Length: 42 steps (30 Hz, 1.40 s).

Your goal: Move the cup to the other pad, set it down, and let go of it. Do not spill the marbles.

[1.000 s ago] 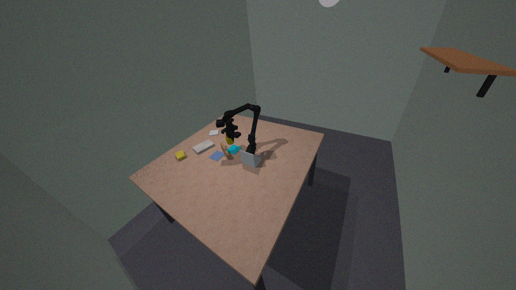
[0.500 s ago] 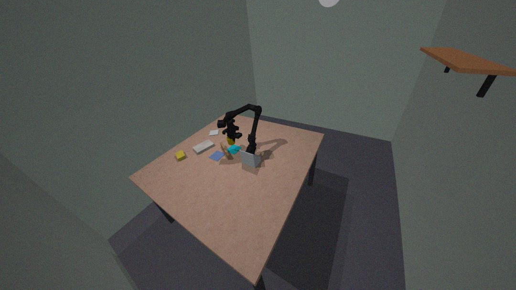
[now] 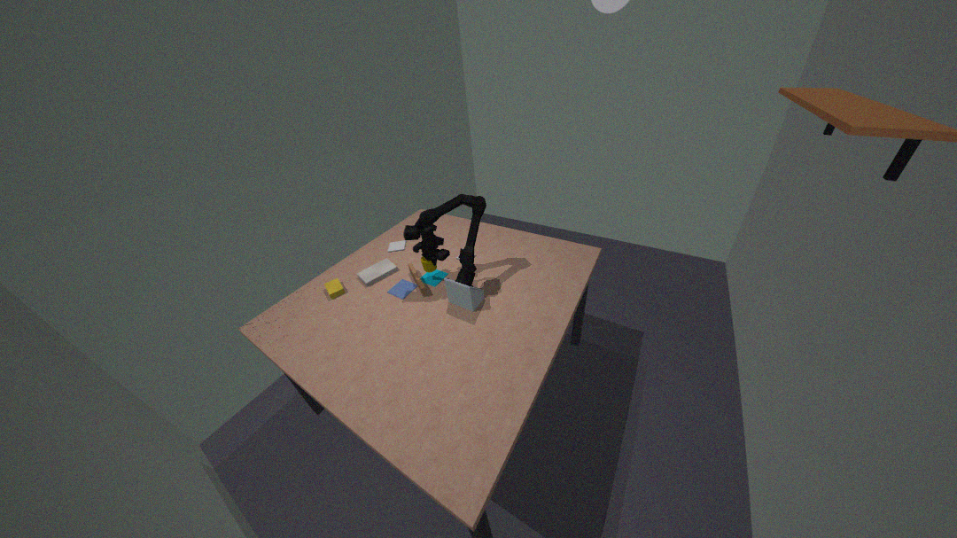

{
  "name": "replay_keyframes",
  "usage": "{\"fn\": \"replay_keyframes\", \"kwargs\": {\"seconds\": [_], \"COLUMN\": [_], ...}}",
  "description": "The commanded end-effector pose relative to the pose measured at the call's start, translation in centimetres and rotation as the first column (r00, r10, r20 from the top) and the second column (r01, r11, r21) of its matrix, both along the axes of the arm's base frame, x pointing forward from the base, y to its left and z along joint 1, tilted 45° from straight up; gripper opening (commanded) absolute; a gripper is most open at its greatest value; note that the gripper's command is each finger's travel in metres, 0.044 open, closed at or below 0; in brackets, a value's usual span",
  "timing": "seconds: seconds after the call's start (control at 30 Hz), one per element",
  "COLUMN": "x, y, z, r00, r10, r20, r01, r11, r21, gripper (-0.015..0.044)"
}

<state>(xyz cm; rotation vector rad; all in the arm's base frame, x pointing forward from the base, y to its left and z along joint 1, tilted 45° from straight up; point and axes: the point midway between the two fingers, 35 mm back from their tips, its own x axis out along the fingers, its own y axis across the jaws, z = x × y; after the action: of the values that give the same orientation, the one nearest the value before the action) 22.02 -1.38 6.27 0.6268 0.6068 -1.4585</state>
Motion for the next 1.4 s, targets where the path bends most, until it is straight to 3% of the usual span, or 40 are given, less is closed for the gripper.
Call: {"fn": "replay_keyframes", "kwargs": {"seconds": [0.0, 1.37], "x": [-0.1, -0.1], "y": [-0.5, -3.5], "z": [-0.4, -3.0], "r00": [1.000, 1.000], "r10": [0.003, -0.001], "r20": [-0.006, 0.003], "r01": [-0.003, 0.001], "r11": [1.000, 1.000], "r21": [-0.004, -0.003], "gripper": [0.0000, 0.0000]}}
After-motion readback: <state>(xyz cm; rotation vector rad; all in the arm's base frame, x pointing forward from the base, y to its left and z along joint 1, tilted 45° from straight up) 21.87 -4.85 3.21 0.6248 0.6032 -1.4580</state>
